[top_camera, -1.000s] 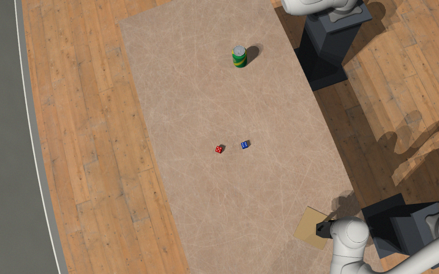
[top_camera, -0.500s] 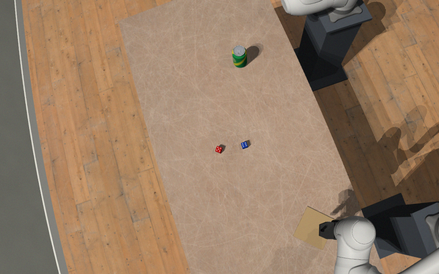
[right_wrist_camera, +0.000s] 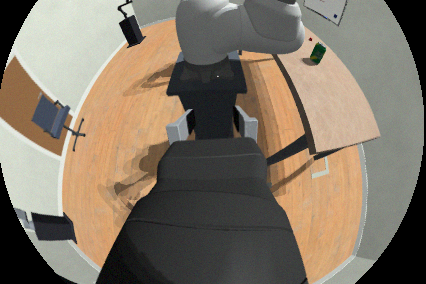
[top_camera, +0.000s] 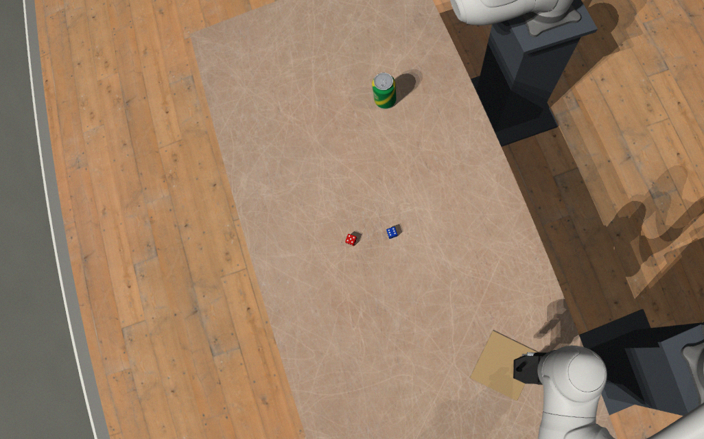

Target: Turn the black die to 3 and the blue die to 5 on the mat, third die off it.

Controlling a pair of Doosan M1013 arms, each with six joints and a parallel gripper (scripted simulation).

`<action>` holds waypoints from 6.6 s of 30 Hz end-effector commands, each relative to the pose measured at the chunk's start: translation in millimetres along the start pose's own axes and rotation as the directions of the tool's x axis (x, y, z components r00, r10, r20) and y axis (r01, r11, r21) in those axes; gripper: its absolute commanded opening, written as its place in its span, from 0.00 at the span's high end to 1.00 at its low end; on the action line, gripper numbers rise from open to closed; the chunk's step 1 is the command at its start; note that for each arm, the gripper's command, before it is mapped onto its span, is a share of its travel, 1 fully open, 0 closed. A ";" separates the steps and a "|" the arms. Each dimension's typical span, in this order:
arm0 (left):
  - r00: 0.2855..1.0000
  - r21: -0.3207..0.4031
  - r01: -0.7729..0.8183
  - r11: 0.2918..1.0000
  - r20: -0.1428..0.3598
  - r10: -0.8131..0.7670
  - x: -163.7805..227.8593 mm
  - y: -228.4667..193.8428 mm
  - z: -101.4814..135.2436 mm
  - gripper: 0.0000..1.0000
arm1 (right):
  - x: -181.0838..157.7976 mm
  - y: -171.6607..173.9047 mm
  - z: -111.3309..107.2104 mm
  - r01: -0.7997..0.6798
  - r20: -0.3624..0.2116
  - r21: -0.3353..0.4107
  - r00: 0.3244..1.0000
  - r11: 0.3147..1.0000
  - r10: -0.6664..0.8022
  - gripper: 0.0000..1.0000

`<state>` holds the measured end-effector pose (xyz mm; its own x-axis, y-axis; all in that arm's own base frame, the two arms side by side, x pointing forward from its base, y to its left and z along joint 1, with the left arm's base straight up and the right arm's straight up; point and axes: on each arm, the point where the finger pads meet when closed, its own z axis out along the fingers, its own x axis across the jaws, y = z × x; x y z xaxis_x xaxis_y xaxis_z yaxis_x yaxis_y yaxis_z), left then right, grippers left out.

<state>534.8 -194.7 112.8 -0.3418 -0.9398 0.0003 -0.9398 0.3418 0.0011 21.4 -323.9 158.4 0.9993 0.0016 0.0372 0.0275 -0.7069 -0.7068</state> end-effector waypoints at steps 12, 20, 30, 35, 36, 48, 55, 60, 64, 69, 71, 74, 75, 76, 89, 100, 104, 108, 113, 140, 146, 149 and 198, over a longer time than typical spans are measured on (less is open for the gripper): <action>1.000 0.001 0.000 1.000 0.000 0.000 -0.1 -0.4 -0.6 0.00 | 0.1 -0.1 -0.4 0.000 0.000 -0.001 1.000 1.000 0.000 0.00; 0.999 0.001 -0.034 0.999 0.000 0.034 3.4 -7.1 -1.8 0.00 | 0.1 -0.1 -0.4 0.000 0.000 -0.001 1.000 1.000 0.000 0.00; 0.937 0.001 -0.350 0.937 0.001 0.350 38.1 -68.4 -11.6 0.00 | 0.1 -0.1 -0.4 0.000 0.000 -0.001 1.000 1.000 0.000 0.00; 0.847 0.001 -0.532 0.847 0.001 0.532 61.6 -103.8 -16.1 0.00 | 0.1 -0.1 -0.4 0.000 0.000 -0.001 1.000 1.000 0.000 0.00; 0.824 0.001 -0.567 0.824 0.001 0.567 66.6 -110.9 -16.8 0.00 | 0.1 -0.1 -0.4 0.000 0.000 -0.001 1.000 1.000 0.000 0.00; 0.550 0.000 -0.835 0.550 0.001 0.835 114.5 -171.2 -21.5 0.00 | 0.1 -0.1 -0.4 0.000 0.000 -0.001 1.000 1.000 0.000 0.00; 0.296 0.000 -0.955 0.296 0.001 0.955 150.8 -210.1 -22.2 0.00 | 0.1 -0.1 -0.4 0.000 0.000 -0.001 1.000 1.000 0.000 0.00; 0.075 0.000 -0.997 0.075 0.001 0.997 180.3 -238.2 -21.1 0.00 | 0.1 -0.1 -0.4 0.000 0.000 -0.001 1.000 1.000 0.000 0.00; -0.038 0.000 -0.999 -0.038 0.001 0.999 195.3 -251.5 -20.0 0.00 | 0.1 -0.1 -0.4 0.000 0.000 -0.001 1.000 1.000 0.000 0.00; -0.220 -0.001 -0.975 -0.220 0.001 0.975 219.5 -271.6 -17.5 0.00 | 0.1 -0.1 -0.4 0.000 0.000 -0.001 1.000 1.000 0.000 0.00; -0.276 -0.001 -0.961 -0.276 0.001 0.961 227.1 -277.6 -16.6 0.00 | 0.1 -0.1 -0.4 0.000 0.000 -0.001 1.000 1.000 0.000 0.00; -0.379 -0.001 -0.925 -0.379 0.001 0.925 241.4 -288.5 -14.5 0.00 | 0.1 -0.1 -0.4 0.000 0.000 -0.001 1.000 1.000 0.000 0.00; -0.440 -0.001 -0.898 -0.440 0.001 0.898 250.1 -294.9 -13.1 0.00 | 0.1 -0.1 -0.4 0.000 0.000 -0.001 1.000 1.000 0.000 0.00; -0.473 -0.001 -0.881 -0.473 0.001 0.881 255.0 -298.4 -12.3 0.00 | 0.1 -0.1 -0.4 0.000 0.000 -0.001 1.000 1.000 0.000 0.00; -0.818 -0.001 -0.575 -0.818 0.001 0.575 315.6 -337.5 1.1 0.00 | 0.1 -0.1 -0.4 0.000 0.000 -0.001 1.000 1.000 0.000 0.00; -0.931 -0.001 -0.365 -0.931 0.000 0.365 346.6 -354.4 10.0 0.00 | 0.1 -0.1 -0.4 0.000 0.000 -0.001 1.000 1.000 0.000 0.00; -0.934 -0.001 -0.358 -0.934 0.000 0.358 347.6 -354.9 10.3 0.21 | 0.1 -0.1 -0.4 0.000 0.000 -0.001 1.000 1.000 0.000 0.00; -0.934 -0.001 -0.358 -0.934 0.000 0.358 347.6 -354.9 10.3 0.21 | 0.1 -0.1 -0.4 0.000 0.000 -0.001 1.000 1.000 0.000 0.00; -0.934 -0.001 -0.358 -0.934 0.000 0.358 347.6 -354.9 10.3 0.21 | 0.1 -0.1 -0.4 0.000 0.000 -0.001 1.000 1.000 0.000 0.00; -0.934 -0.001 -0.357 -0.934 0.000 0.357 347.6 -355.2 25.1 0.21 | 0.1 -0.1 -0.4 0.000 0.000 -0.001 1.000 1.000 0.000 0.00; -0.934 -0.001 -0.357 -0.934 0.000 0.357 347.7 -355.4 34.3 0.21 | 0.1 -0.1 -0.4 0.000 0.000 -0.001 1.000 1.000 0.000 0.00; -0.934 -0.001 -0.357 -0.934 0.000 0.357 347.7 -355.5 37.5 0.21 | 0.1 -0.1 -0.4 0.000 0.000 -0.001 1.000 1.000 0.000 0.00; -0.934 -0.001 -0.357 -0.934 0.000 0.357 347.7 -356.0 72.9 0.21 | 0.1 -0.1 -0.4 0.000 0.000 -0.001 1.000 1.000 0.000 0.00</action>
<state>750.0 -642.9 41.4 -0.0167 0.9999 0.0009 0.9999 0.0167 -0.0017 21.4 -323.9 158.4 0.9993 0.0016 0.0372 0.0275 -0.7069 -0.7068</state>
